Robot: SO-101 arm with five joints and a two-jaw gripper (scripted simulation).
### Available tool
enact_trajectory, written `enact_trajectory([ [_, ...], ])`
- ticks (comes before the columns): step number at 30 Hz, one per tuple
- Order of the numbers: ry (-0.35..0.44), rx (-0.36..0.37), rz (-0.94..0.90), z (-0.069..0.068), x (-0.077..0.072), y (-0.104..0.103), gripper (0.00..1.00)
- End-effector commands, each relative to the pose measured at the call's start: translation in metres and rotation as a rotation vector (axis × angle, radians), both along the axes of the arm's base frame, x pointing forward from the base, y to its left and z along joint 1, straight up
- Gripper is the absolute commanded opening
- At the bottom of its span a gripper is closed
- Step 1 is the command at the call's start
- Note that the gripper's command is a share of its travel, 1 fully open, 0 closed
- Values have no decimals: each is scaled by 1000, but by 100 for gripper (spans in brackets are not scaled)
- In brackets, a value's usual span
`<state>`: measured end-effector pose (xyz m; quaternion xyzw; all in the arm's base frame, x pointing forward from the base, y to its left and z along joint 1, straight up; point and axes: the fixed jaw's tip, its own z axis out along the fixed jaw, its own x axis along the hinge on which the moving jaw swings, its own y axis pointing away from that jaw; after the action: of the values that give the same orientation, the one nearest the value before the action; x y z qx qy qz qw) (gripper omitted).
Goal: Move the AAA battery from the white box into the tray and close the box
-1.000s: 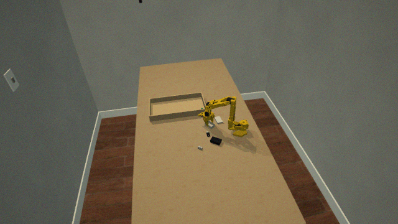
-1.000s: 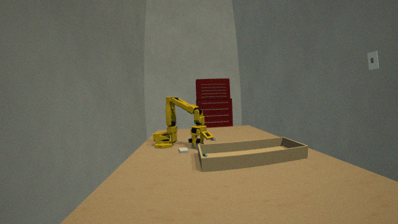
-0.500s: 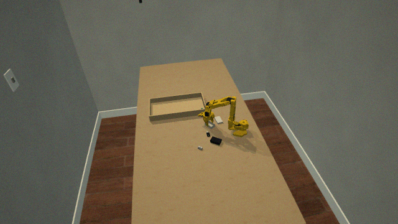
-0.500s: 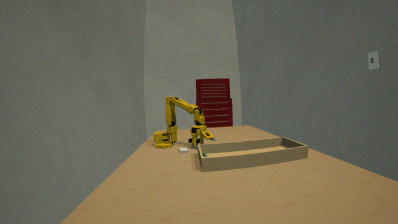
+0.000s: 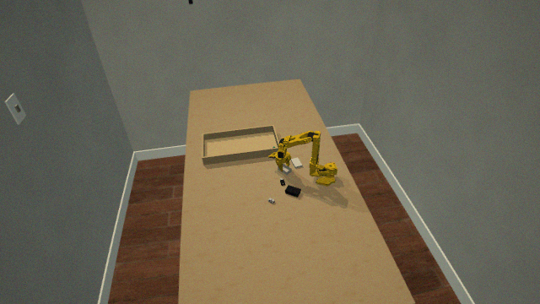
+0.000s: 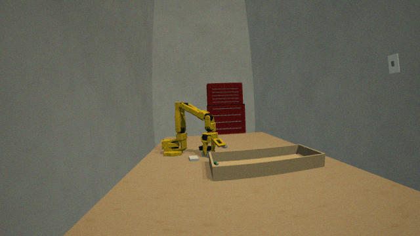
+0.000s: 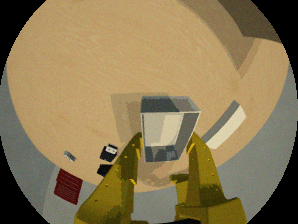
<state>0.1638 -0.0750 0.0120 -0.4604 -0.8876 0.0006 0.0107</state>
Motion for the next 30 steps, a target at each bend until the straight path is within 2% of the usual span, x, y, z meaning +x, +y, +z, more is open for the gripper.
enact_trajectory([
  [1,-20,-9,-3,2,3,0,20],
  [30,-20,-9,-3,2,3,0,23],
])
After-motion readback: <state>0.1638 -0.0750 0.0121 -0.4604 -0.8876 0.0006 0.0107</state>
